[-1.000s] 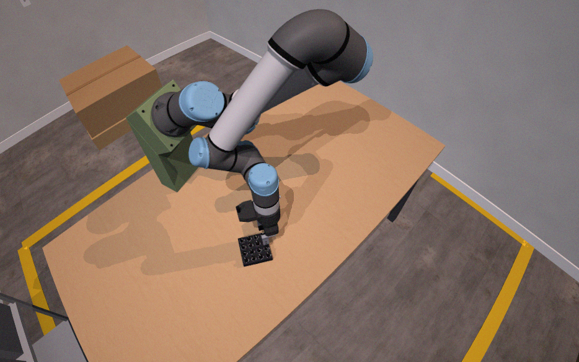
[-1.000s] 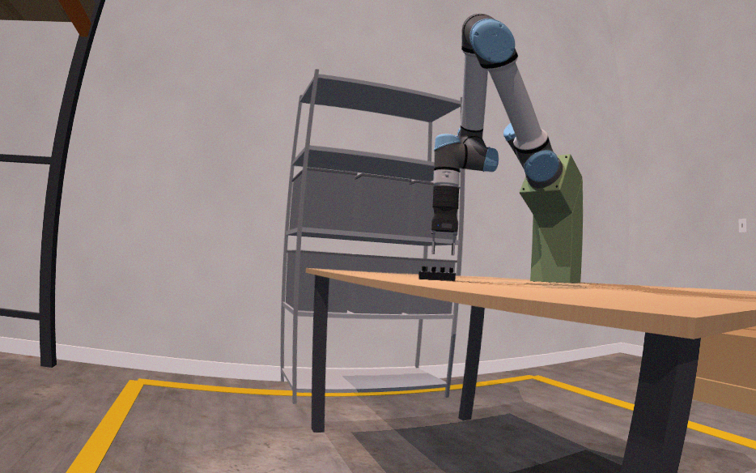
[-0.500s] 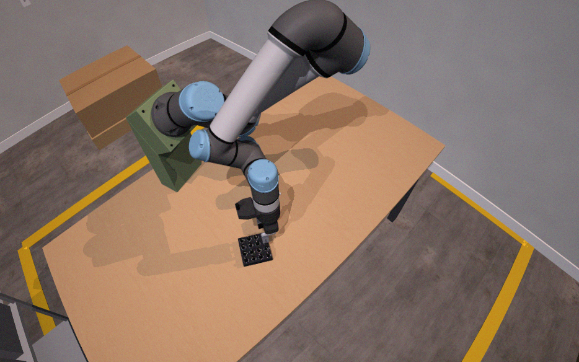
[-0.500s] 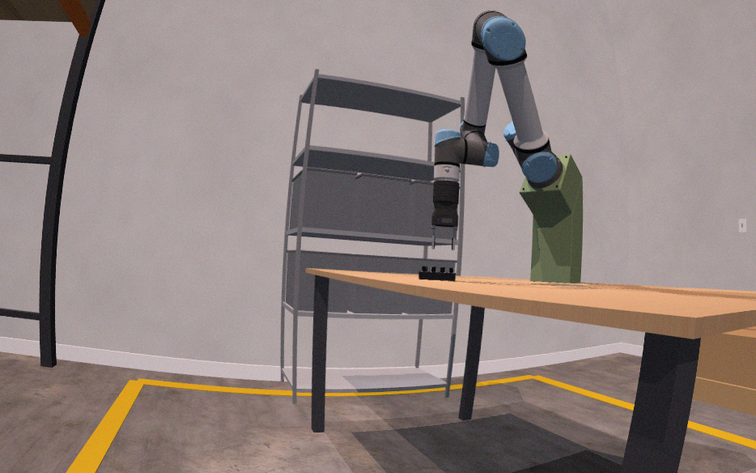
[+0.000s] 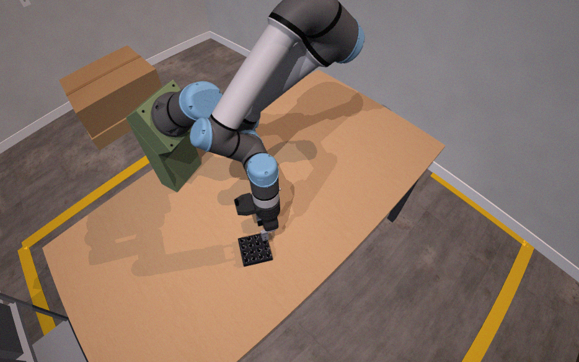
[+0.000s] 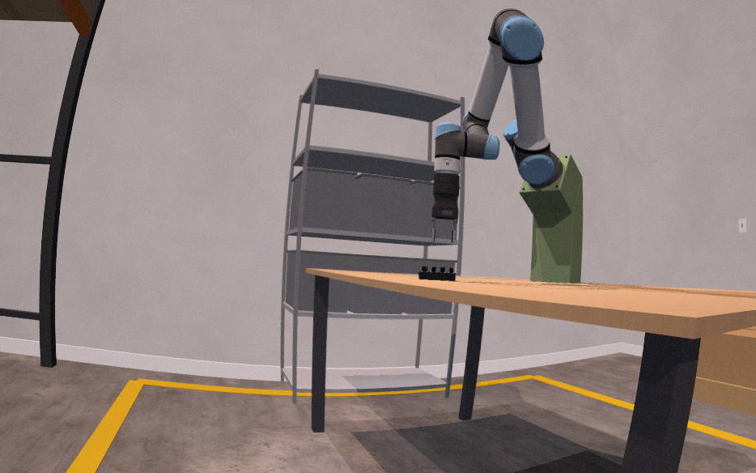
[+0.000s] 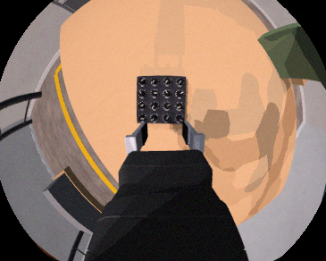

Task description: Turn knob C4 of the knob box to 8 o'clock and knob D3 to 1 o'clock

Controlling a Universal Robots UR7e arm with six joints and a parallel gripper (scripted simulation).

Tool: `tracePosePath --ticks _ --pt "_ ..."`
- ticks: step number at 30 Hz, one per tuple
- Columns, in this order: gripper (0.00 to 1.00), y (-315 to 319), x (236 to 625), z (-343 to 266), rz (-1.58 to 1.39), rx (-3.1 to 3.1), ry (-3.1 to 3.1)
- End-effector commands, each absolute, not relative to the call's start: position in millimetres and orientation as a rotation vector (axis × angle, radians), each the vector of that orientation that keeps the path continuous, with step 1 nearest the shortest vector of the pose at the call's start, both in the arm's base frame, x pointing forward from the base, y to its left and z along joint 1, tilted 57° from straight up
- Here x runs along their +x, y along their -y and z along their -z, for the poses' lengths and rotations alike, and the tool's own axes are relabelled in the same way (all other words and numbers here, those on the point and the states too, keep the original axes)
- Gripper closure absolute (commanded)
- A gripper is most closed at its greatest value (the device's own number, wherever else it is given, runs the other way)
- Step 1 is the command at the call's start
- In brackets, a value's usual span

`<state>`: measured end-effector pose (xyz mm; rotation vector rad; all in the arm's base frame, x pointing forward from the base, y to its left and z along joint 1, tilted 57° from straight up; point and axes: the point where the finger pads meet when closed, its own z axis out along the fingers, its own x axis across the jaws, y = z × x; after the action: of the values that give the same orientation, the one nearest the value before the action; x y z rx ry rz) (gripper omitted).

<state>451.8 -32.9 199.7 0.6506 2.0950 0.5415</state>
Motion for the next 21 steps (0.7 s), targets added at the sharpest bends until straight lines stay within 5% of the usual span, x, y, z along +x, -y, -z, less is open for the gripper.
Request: tracePosePath --ticks 1,21 --pt "0.00 35.2 439.5 -206.3 -0.550 0.649 -2.104" --pt "0.00 40.4 414.5 -224.7 -0.548 0.647 -2.103"
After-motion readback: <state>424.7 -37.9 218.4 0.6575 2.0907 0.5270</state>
